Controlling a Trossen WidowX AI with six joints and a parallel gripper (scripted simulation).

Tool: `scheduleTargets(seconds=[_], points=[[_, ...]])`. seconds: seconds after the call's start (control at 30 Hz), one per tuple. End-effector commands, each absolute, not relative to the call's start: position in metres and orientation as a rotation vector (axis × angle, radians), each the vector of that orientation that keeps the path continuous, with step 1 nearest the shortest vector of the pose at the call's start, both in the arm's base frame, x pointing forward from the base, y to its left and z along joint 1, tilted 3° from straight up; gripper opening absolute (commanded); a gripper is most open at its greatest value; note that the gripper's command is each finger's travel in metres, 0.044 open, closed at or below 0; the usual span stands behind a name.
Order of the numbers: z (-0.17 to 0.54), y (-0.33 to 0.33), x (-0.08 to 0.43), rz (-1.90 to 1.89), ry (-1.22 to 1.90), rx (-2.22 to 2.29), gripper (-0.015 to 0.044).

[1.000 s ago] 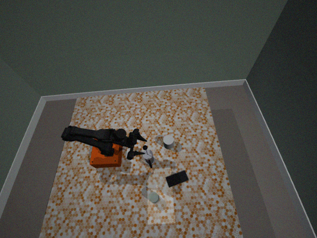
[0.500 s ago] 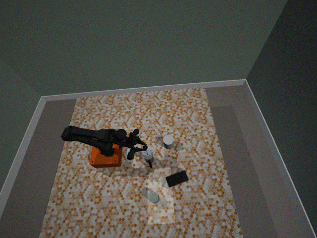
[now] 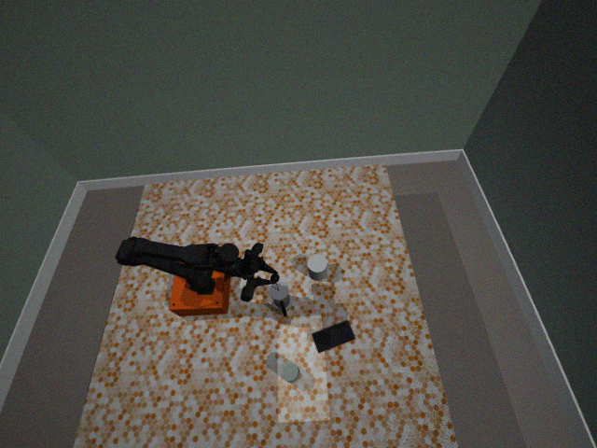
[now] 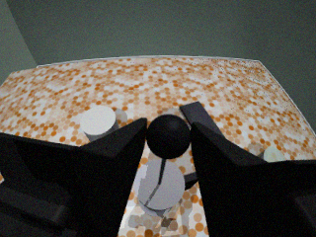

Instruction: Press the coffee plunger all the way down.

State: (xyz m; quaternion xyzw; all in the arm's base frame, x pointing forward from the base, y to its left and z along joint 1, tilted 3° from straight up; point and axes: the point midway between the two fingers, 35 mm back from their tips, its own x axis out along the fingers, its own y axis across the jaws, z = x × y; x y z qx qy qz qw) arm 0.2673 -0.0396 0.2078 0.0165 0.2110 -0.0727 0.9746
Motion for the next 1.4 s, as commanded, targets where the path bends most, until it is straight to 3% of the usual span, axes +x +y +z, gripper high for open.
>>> scheduleTargets(seconds=[0.0, 1.37], points=[[0.191, -0.040, 0.269, -0.146, 0.454, 0.032, 0.0120], [0.126, -0.043, 0.287, -0.146, 0.453, 0.032, 0.0120]])
